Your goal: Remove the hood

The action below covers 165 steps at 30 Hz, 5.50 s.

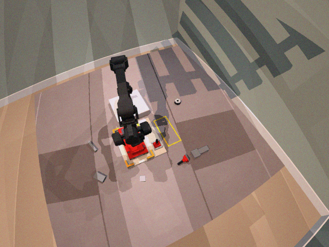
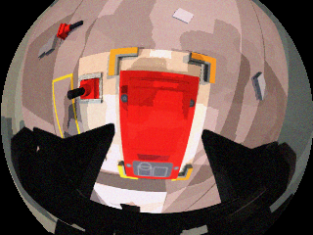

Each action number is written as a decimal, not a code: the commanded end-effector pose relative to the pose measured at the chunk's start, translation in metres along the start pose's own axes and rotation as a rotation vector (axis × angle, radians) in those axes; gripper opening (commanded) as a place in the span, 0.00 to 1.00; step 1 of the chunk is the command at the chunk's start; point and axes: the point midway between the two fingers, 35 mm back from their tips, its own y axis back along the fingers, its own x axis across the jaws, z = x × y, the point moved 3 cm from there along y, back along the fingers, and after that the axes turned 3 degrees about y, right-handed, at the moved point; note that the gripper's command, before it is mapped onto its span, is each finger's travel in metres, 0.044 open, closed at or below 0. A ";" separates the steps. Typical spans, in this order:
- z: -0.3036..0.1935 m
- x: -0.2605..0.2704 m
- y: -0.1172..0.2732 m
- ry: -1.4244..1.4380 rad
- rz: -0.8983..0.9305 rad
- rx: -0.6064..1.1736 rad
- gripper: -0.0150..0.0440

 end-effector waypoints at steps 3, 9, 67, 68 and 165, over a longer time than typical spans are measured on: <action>-0.001 0.001 -0.008 -0.003 0.006 0.007 1.00; -0.002 0.001 -0.013 -0.003 0.006 0.007 1.00; -0.003 0.002 -0.042 -0.003 0.006 0.007 1.00; -0.003 0.002 -0.043 -0.003 0.006 0.007 1.00; 0.008 0.081 0.029 0.017 0.000 -0.010 0.25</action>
